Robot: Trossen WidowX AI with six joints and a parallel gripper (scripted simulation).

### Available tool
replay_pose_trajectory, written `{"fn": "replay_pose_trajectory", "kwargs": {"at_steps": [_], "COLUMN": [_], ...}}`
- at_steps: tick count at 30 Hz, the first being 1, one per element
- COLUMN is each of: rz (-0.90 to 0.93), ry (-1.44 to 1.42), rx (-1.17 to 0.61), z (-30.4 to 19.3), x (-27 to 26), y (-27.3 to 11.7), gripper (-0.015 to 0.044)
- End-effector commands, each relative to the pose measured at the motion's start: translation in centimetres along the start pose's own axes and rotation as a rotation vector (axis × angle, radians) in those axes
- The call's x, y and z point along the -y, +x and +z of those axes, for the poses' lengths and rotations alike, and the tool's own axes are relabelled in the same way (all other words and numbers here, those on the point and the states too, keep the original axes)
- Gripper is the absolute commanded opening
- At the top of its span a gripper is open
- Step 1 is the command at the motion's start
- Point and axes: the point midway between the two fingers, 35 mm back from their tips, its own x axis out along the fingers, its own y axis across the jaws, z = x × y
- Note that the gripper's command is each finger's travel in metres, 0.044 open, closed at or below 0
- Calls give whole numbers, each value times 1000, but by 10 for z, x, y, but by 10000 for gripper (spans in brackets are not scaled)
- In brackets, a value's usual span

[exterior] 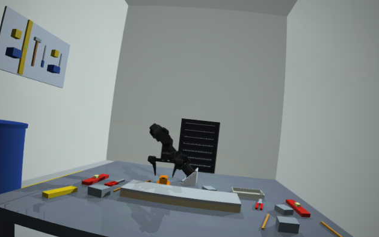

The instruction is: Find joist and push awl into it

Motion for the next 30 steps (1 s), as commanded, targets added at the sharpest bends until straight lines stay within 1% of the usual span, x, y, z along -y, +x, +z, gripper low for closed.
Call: {"fn": "replay_pose_trajectory", "kwargs": {"at_steps": [1, 20, 24, 30], "rz": [4, -4, -4, -4], "ry": [-3, -3, -3, -3], "rx": [-1, 2, 2, 2], "z": [-4, -13, -13, -13], "x": [-1, 0, 0, 0], "y": [7, 34, 34, 34], "gripper": [440, 440, 335, 295]}}
